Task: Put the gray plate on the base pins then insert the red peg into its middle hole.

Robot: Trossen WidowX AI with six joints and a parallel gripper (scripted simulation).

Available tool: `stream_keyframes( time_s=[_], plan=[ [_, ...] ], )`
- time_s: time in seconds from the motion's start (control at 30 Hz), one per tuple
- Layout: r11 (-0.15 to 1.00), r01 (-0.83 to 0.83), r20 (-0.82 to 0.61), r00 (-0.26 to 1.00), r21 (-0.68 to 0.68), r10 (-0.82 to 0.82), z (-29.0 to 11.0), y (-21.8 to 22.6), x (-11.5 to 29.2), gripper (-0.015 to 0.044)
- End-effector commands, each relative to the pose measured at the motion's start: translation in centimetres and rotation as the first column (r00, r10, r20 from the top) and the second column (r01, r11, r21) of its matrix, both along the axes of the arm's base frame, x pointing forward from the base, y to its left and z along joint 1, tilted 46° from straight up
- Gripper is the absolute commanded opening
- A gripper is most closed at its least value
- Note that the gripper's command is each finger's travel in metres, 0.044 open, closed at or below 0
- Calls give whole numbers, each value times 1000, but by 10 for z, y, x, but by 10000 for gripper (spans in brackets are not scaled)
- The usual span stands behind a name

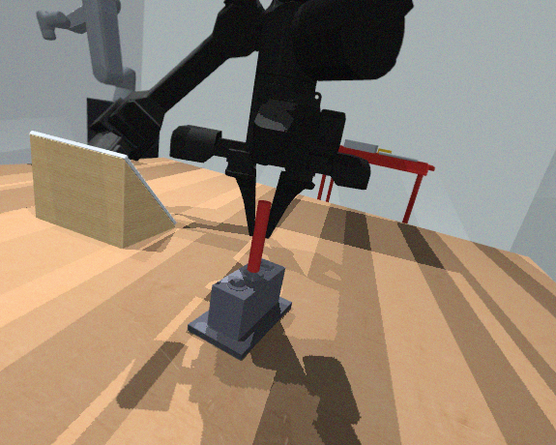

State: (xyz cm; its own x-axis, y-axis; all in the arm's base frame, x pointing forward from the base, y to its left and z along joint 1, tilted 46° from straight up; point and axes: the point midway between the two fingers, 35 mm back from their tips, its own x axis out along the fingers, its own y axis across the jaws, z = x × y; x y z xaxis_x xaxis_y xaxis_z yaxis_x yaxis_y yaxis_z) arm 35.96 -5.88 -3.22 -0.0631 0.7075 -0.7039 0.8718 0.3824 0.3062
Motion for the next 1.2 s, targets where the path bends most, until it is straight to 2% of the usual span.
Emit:
stream_keyframes(
  time_s=[0.0, 1.17],
  plan=[
    [1000, 4, -4, 1000, 3, -4, -4, 4, -1, 0],
    [1000, -6, 3, 1000, 0, 6, -7, 8, 0, 0]
  ],
)
